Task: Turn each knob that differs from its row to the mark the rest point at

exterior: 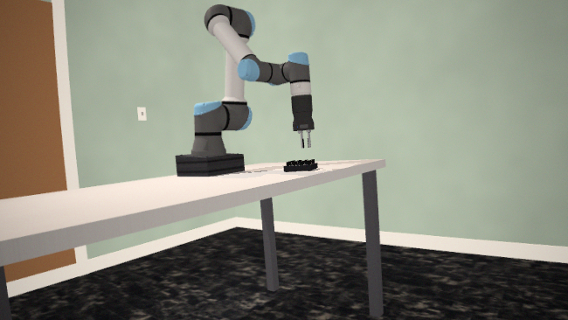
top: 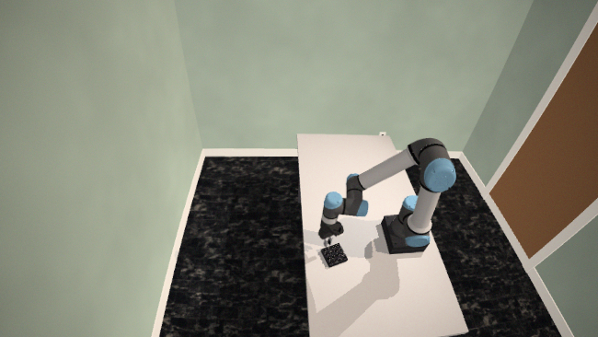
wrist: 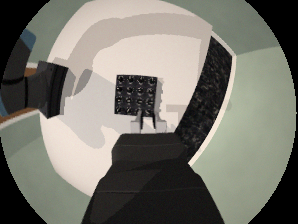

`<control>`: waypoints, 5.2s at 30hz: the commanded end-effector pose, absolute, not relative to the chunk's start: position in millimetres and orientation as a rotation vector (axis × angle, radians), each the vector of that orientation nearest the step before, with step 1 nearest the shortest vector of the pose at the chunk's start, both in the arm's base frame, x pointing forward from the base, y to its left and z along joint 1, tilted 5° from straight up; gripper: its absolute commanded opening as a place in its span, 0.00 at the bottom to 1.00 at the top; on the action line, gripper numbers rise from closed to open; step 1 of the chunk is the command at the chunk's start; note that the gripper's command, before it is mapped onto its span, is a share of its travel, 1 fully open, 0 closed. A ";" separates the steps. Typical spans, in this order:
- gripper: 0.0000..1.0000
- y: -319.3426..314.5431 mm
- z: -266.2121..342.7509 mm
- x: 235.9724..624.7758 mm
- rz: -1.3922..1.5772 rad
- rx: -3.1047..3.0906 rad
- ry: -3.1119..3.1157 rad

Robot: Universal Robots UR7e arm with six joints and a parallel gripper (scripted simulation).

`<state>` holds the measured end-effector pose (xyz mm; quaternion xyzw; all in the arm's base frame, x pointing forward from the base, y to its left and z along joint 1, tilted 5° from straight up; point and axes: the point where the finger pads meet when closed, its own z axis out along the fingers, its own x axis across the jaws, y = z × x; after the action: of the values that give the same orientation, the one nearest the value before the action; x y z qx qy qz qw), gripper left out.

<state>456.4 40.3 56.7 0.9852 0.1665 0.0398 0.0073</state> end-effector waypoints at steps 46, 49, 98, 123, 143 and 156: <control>0.46 34.3 58.9 461.8 0.126 3.107 0.345; 0.46 34.3 58.7 461.8 0.126 3.107 0.345; 0.46 35.3 17.9 465.3 0.125 3.107 0.344; 0.46 35.4 15.1 465.5 0.125 3.107 0.344; 0.46 35.4 15.1 465.5 0.125 3.107 0.344; 0.46 35.4 12.6 465.7 0.125 3.107 0.344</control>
<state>465.2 35.4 13.9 0.9931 0.1101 0.0394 0.0061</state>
